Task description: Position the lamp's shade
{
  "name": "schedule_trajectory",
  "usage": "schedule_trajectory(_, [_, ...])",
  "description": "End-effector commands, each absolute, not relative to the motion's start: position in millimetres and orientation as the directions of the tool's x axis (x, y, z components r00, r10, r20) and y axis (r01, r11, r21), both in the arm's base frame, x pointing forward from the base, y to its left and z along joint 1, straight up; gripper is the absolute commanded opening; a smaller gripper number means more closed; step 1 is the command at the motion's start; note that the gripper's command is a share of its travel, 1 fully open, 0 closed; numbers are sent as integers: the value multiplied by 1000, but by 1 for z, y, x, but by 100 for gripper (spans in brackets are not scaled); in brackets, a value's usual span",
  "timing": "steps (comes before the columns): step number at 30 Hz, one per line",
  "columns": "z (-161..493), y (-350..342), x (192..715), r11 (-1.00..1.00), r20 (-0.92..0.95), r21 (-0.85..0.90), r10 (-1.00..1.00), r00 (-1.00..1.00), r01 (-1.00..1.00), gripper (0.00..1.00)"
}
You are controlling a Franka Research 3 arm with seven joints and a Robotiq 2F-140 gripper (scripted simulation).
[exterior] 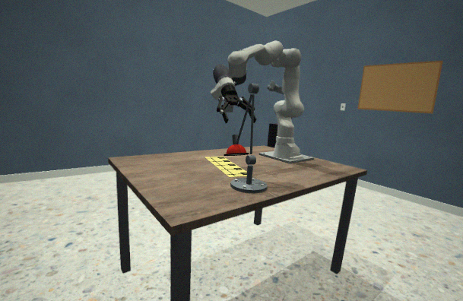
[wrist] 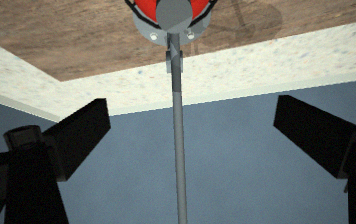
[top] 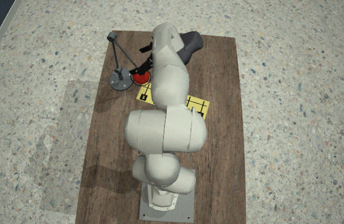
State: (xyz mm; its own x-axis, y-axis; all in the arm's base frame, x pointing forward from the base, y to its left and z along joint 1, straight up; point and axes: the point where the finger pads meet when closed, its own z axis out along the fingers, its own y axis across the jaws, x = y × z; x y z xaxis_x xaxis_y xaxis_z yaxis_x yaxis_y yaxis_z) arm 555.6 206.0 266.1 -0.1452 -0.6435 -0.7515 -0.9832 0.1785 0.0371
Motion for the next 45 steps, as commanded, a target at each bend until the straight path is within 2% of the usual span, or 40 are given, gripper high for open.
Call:
schedule_trajectory(1, [262, 210, 561, 183, -752, 22, -645, -137, -983, 100])
schedule_trajectory(17, [237, 239, 565, 182, -753, 26, -643, -139, -983, 100])
schedule_trajectory(36, [233, 241, 573, 193, -754, 0, -645, -126, -981, 100])
schedule_trajectory(37, [233, 241, 573, 193, -754, 1, -645, -127, -981, 10])
schedule_trajectory(45, [233, 240, 571, 194, -753, 9, -644, -135, -981, 10])
